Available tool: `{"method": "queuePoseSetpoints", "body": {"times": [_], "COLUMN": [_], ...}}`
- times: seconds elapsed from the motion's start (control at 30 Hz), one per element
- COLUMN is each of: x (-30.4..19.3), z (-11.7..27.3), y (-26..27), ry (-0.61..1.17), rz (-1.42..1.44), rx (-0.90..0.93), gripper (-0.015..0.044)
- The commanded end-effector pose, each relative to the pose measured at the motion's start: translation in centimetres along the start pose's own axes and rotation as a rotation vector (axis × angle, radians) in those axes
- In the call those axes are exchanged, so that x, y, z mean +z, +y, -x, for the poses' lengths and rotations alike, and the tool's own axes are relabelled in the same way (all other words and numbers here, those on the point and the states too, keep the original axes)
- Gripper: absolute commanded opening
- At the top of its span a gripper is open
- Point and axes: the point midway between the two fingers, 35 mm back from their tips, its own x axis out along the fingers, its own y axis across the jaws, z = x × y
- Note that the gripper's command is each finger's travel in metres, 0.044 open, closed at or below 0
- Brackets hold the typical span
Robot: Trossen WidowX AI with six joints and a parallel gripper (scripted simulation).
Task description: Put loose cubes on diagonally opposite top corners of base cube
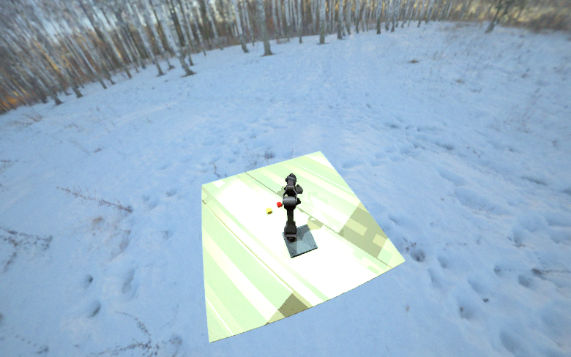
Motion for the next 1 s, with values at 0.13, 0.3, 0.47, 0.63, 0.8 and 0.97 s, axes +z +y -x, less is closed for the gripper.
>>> {"method": "queuePoseSetpoints", "body": {"times": [0.13,0.3,0.47,0.63,0.8,0.97], "x": [0.0,0.0,0.1,0.0,0.0,0.0], "z": [-1.6,-2.2,-3.0,-3.8,-4.6,-4.8], "y": [-0.2,-0.1,-0.1,-0.1,-0.2,-0.2], "ry": [-0.002,-0.002,-0.002,-0.002,-0.002,-0.002], "rz": [-0.003,-0.003,-0.002,-0.002,-0.003,-0.003], "rx": [-0.009,-0.009,-0.009,-0.009,-0.009,-0.009], "gripper": [0.0265,0.0265,0.0265,0.0265,0.0265,0.0212]}}
